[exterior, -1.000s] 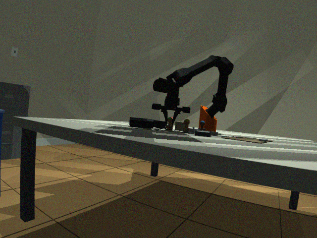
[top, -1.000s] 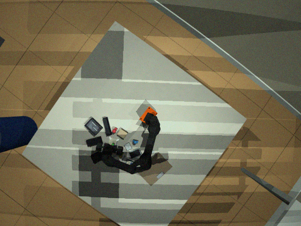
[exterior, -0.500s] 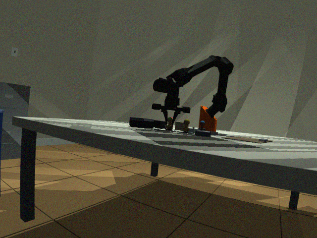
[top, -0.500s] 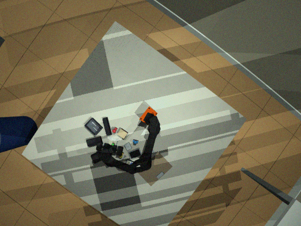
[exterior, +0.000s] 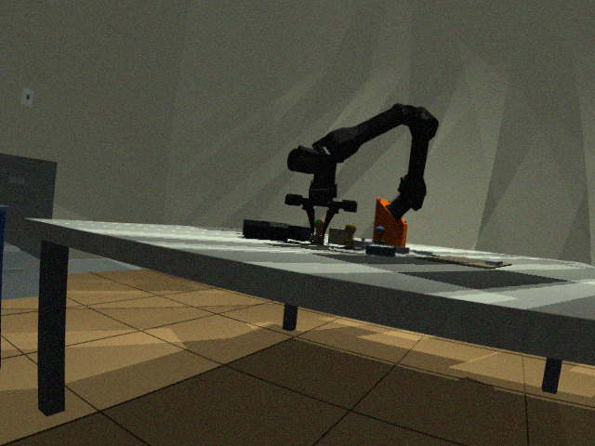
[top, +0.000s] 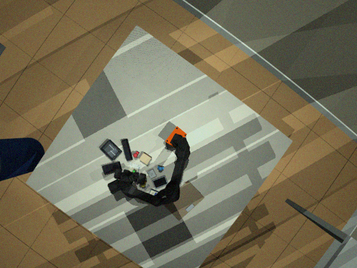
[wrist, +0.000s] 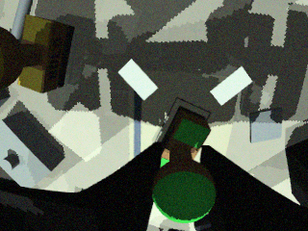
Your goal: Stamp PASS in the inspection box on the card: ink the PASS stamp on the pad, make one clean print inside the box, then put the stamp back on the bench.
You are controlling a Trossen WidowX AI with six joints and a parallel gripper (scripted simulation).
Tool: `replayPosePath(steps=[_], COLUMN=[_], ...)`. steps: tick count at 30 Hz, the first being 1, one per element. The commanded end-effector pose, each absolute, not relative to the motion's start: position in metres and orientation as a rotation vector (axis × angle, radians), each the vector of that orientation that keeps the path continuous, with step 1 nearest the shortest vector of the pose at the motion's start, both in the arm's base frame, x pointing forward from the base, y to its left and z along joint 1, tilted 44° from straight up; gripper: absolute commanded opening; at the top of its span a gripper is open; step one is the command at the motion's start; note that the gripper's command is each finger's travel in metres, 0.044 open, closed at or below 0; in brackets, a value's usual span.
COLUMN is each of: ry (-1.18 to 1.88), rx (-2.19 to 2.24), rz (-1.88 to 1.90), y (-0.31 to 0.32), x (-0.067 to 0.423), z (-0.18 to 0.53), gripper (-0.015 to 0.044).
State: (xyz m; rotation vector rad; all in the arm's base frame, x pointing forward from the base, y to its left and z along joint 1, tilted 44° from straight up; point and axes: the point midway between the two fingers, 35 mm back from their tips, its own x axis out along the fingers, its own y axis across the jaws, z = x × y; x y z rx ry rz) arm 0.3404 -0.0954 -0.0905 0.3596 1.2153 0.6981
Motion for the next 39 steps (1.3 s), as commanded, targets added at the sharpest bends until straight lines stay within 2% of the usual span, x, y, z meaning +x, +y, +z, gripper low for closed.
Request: replayPosePath(steps=[1,39], ry=[1.212,1.212], rx=[0.362,0.362], rz=[0.701,0.701], y=[-0.0931,-0.0953], x=[0.3417,0.3412], z=[-0.0913,-0.0891], gripper=[0.0000,0.0000])
